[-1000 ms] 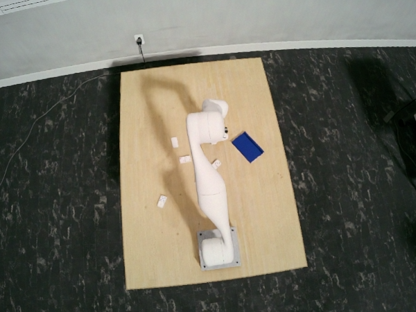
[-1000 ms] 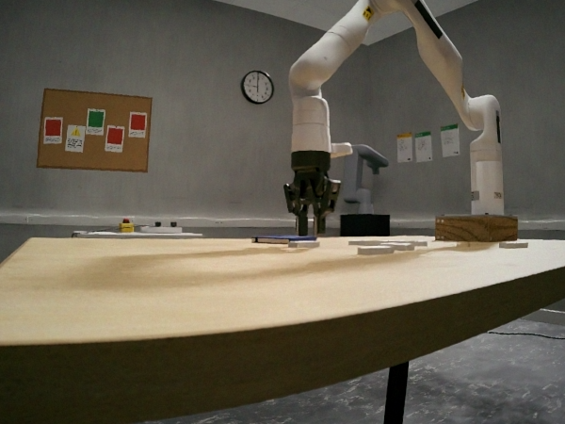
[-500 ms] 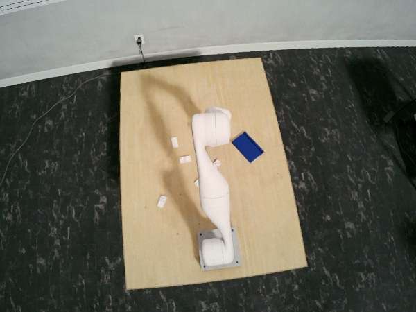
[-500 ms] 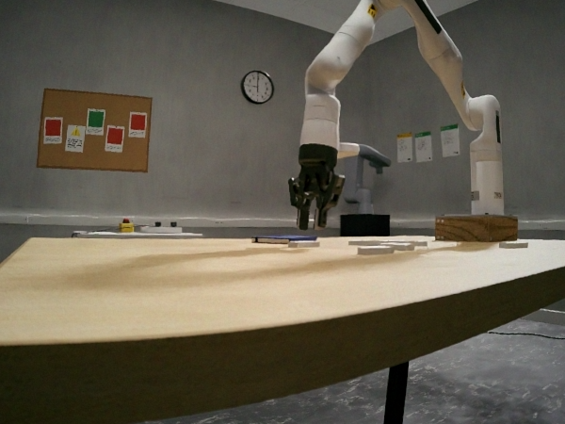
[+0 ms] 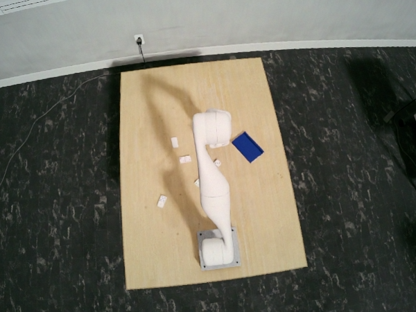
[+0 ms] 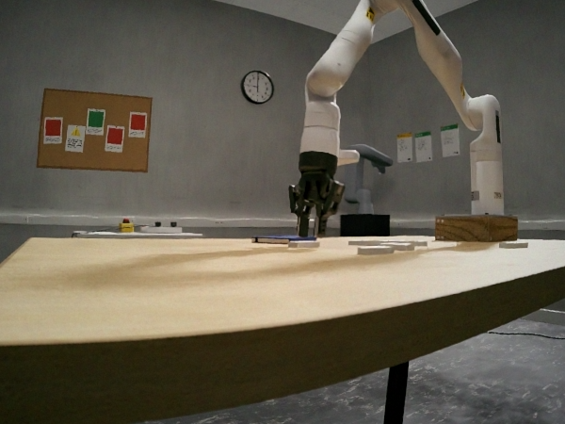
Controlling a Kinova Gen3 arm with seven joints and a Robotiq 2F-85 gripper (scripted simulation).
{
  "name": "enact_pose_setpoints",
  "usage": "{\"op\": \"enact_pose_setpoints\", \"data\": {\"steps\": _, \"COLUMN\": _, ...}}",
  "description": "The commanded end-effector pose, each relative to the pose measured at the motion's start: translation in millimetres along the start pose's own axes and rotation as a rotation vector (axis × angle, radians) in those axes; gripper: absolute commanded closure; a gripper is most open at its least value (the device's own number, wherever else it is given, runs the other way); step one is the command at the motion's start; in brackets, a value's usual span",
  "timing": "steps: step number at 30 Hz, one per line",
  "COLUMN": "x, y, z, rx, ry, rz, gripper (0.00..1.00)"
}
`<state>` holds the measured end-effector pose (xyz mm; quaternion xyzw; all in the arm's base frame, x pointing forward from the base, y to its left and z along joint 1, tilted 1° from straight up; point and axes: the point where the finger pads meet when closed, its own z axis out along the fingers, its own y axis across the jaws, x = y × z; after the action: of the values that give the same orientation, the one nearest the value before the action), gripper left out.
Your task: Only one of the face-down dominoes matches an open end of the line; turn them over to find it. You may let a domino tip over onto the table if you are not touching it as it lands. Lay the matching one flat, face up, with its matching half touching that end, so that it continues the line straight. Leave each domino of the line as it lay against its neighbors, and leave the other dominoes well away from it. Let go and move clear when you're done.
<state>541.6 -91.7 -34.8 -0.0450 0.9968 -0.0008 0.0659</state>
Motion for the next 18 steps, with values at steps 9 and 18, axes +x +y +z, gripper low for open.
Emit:
{"op": "enact_pose_setpoints", "data": {"steps": 9, "x": 0.9, "y": -0.2, "z": 11.8, "rx": 0.000, "ry": -0.003, "rz": 0.000, "gripper": 0.51}}
{"op": "enact_pose_setpoints", "data": {"steps": 18, "x": 1.2, "y": -0.2, "z": 13.6, "rx": 0.000, "ry": -0.003, "rz": 0.000, "gripper": 0.51}}
